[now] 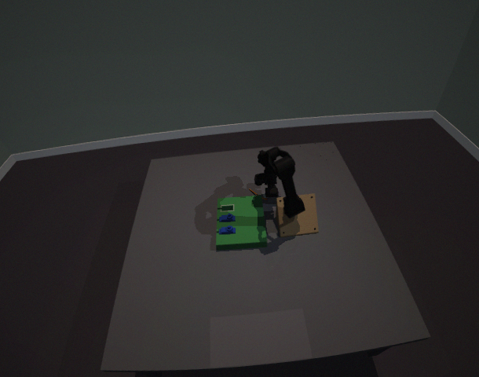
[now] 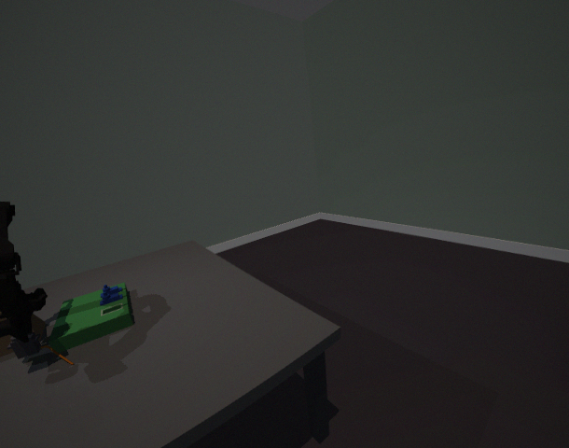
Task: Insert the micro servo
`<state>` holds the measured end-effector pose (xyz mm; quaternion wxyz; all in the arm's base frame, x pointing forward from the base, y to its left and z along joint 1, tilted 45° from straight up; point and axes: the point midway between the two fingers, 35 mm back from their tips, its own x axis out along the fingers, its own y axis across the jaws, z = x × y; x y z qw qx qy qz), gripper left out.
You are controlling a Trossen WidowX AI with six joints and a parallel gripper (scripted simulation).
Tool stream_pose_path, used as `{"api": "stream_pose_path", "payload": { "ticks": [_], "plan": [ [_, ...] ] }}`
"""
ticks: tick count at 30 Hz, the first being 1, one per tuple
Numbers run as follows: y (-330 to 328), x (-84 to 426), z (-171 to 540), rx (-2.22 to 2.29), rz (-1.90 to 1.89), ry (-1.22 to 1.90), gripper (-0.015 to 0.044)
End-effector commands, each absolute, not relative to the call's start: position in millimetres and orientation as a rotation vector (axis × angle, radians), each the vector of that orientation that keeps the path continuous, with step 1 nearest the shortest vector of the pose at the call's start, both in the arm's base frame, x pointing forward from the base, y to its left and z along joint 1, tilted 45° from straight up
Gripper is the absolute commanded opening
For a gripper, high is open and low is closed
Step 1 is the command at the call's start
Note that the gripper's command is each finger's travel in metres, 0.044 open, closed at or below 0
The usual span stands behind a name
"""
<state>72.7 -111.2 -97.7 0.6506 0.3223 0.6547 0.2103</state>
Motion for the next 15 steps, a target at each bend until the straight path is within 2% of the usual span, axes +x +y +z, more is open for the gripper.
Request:
{"api": "stream_pose_path", "payload": {
  "ticks": [1, 15],
  "plan": [
    [-132.1, 72.0, -78.6, 0.716, 0.472, 1.487, 0.0000],
    [-148.9, 75.5, -59.1, 0.716, 0.473, 1.486, 0.0000]
  ]
}}
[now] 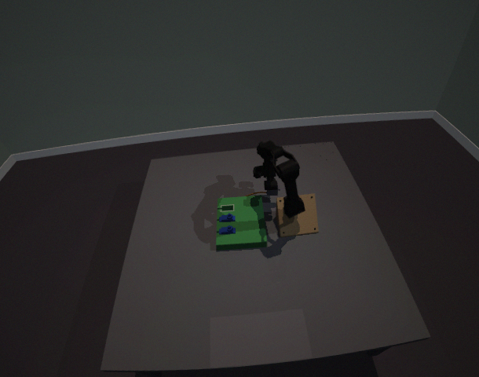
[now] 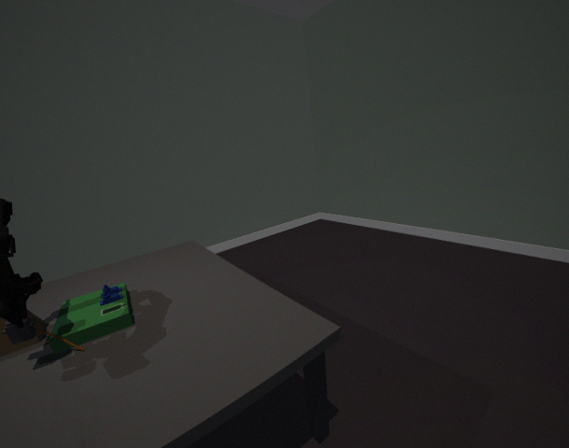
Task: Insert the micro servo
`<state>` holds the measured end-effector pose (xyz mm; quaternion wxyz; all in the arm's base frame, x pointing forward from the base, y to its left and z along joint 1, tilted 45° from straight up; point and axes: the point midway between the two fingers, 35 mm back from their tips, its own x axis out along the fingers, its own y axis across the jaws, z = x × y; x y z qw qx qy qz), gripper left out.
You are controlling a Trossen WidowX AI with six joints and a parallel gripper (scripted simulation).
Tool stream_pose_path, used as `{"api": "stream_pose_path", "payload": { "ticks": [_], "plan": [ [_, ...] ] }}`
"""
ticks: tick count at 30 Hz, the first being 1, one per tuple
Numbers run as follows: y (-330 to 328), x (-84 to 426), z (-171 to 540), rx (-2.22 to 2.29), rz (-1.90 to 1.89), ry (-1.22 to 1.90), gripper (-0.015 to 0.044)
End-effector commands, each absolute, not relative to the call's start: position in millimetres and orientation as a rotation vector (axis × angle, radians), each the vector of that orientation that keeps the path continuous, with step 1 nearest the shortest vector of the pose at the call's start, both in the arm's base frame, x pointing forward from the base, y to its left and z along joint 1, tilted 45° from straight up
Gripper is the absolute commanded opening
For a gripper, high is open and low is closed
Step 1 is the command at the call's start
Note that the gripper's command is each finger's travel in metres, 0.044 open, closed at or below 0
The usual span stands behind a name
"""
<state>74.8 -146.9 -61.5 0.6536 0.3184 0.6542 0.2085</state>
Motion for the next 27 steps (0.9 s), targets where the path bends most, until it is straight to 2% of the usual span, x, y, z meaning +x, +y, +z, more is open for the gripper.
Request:
{"api": "stream_pose_path", "payload": {
  "ticks": [1, 7, 27],
  "plan": [
    [-148.6, 75.7, -58.8, 0.716, 0.473, 1.486, 0.0000],
    [-150.8, 91.6, -59.5, 0.716, 0.473, 1.485, 0.0000],
    [-162.7, 191.9, -62.7, 0.714, 0.475, 1.479, 0.0000]
  ]
}}
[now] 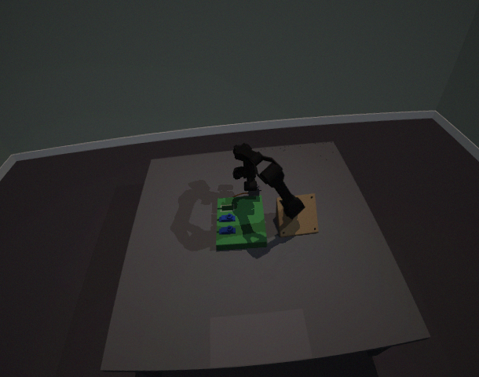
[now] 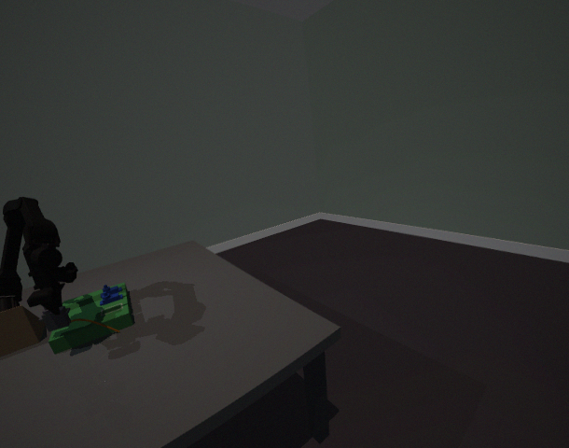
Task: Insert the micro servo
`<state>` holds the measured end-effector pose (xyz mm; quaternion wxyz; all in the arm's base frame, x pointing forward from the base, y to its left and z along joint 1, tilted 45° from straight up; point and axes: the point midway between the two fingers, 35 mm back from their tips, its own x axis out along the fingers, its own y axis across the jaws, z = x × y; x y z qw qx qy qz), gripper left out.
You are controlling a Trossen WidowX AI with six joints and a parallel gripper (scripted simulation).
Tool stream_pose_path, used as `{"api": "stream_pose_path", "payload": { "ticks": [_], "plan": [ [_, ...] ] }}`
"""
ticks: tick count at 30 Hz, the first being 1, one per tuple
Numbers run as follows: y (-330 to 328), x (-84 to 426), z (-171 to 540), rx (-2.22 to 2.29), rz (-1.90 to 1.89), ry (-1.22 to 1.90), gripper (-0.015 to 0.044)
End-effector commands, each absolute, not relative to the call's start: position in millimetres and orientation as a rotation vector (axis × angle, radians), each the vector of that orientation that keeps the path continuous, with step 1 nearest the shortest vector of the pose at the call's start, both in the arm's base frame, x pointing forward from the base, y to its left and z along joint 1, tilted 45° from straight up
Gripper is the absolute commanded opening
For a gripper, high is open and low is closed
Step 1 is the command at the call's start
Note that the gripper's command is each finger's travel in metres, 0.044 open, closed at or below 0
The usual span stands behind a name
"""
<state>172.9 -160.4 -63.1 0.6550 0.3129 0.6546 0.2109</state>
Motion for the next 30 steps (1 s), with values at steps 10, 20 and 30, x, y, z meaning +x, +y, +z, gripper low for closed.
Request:
{"api": "stream_pose_path", "payload": {
  "ticks": [10, 20, 30],
  "plan": [
    [-161.4, 209.9, -60.0, 0.714, 0.477, 1.478, 0.0000],
    [-129.2, 214.0, -29.6, 0.717, 0.479, 1.478, 0.0000],
    [-120.9, 219.2, -21.3, 0.717, 0.479, 1.478, 0.0000]
  ]
}}
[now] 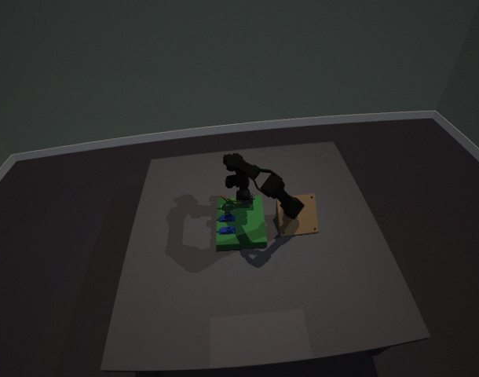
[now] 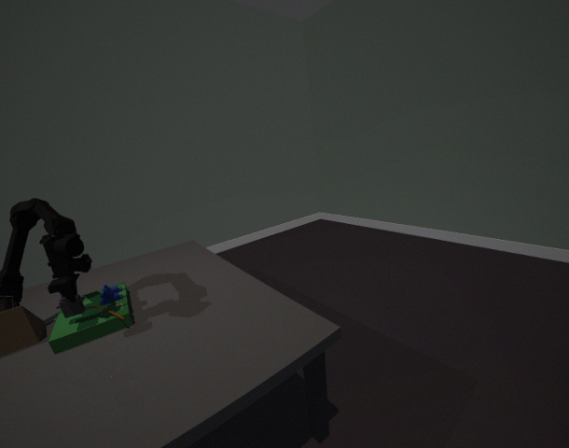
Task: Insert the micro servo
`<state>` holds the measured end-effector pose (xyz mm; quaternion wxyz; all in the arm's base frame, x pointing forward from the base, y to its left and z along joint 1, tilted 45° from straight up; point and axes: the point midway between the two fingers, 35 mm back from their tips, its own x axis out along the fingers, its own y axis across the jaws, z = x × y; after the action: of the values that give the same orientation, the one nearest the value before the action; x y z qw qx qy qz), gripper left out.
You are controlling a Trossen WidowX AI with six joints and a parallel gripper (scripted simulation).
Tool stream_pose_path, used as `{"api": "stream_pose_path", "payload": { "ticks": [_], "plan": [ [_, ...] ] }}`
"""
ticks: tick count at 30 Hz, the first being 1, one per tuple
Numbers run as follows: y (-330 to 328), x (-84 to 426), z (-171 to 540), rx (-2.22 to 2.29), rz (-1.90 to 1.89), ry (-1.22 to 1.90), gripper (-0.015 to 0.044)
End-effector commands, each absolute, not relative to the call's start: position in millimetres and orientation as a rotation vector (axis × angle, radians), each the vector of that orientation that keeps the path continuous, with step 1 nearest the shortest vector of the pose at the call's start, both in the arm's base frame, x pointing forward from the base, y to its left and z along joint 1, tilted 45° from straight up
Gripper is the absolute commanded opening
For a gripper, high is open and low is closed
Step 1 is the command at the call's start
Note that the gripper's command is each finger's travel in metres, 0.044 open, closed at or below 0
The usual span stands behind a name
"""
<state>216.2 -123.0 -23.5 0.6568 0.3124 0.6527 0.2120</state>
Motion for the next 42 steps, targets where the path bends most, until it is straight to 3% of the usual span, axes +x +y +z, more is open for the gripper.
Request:
{"api": "stream_pose_path", "payload": {
  "ticks": [1, 28, 42],
  "plan": [
    [-121.2, 221.9, -21.3, 0.717, 0.479, 1.478, 0.0000],
    [-131.5, 322.3, -21.9, 0.685, 0.507, 1.460, 0.0000],
    [-123.2, 325.1, -31.6, 0.680, 0.512, 1.457, 0.0000]
  ]
}}
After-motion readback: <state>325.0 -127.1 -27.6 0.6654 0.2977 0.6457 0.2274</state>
